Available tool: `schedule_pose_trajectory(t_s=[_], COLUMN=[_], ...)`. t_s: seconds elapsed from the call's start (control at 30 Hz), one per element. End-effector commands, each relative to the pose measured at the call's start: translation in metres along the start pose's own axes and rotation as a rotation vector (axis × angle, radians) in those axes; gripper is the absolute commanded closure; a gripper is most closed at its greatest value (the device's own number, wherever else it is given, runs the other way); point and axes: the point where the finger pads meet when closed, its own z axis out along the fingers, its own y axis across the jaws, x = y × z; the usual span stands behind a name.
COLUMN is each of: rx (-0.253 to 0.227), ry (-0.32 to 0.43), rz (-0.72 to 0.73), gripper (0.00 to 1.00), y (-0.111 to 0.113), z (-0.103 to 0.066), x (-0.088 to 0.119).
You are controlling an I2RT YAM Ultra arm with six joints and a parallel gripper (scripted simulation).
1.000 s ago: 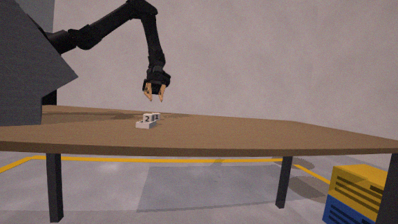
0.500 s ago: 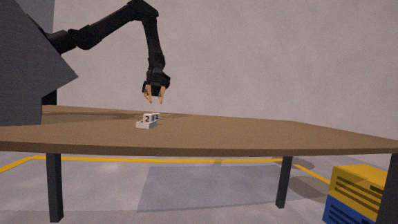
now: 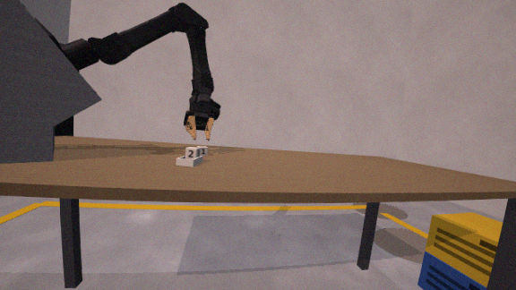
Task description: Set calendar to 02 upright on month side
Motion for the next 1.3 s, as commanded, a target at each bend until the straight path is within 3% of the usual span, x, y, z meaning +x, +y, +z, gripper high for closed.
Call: schedule_pose_trajectory(t_s=[0.0, 0.7, 1.27], rx=[-0.016, -0.015, -0.015], ry=[-0.007, -0.007, -0.007], rz=[0.01, 0.01, 0.01], gripper=[0.55, 0.55, 0.55], y=[0.005, 0.006, 0.006], z=[0.002, 0.023, 0.026], x=[0.002, 0.022, 0.026])
